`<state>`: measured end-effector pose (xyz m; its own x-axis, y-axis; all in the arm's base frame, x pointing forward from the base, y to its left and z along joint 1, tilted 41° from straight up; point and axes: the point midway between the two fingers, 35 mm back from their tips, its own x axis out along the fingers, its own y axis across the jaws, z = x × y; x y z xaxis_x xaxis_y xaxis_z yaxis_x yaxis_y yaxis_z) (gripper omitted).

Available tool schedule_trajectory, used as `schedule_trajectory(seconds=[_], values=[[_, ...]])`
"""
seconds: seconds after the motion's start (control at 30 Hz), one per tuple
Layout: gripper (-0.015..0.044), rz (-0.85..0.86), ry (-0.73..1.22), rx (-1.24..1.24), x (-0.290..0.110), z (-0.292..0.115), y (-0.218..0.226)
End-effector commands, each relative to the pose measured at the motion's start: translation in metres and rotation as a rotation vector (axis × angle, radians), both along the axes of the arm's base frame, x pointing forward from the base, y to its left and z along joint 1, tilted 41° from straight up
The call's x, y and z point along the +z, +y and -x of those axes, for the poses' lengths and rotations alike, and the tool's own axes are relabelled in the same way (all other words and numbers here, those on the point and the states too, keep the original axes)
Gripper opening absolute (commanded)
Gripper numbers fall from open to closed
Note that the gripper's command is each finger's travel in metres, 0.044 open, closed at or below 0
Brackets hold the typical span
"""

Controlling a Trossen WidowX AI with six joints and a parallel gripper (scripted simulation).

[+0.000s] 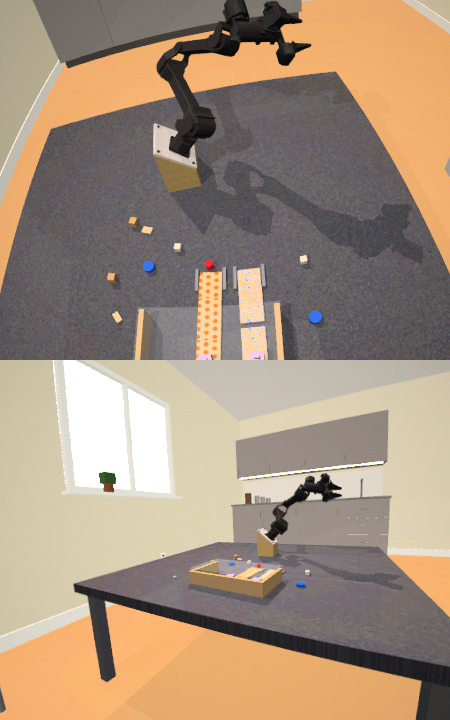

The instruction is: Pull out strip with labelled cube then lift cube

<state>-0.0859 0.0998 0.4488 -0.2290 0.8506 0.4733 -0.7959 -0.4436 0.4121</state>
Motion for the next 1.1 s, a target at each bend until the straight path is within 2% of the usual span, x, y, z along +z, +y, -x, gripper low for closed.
schedule_trajectory(seconds=[0.0, 0.07, 0.23, 0.53, 0.83, 1.07], values=[[0.04, 0.002, 0.002, -0.007, 0.0, -0.003, 0.001], [0.04, 0.017, 0.022, -0.06, 0.0, -0.023, 0.012], [0.04, 0.082, 0.094, -0.262, -0.009, -0.107, 0.042], [0.04, 0.22, 0.204, -0.564, -0.059, -0.237, 0.056], [0.04, 0.421, 0.337, -0.859, -0.151, -0.355, 0.013], [0.04, 0.591, 0.469, -1.031, -0.242, -0.408, -0.047]])
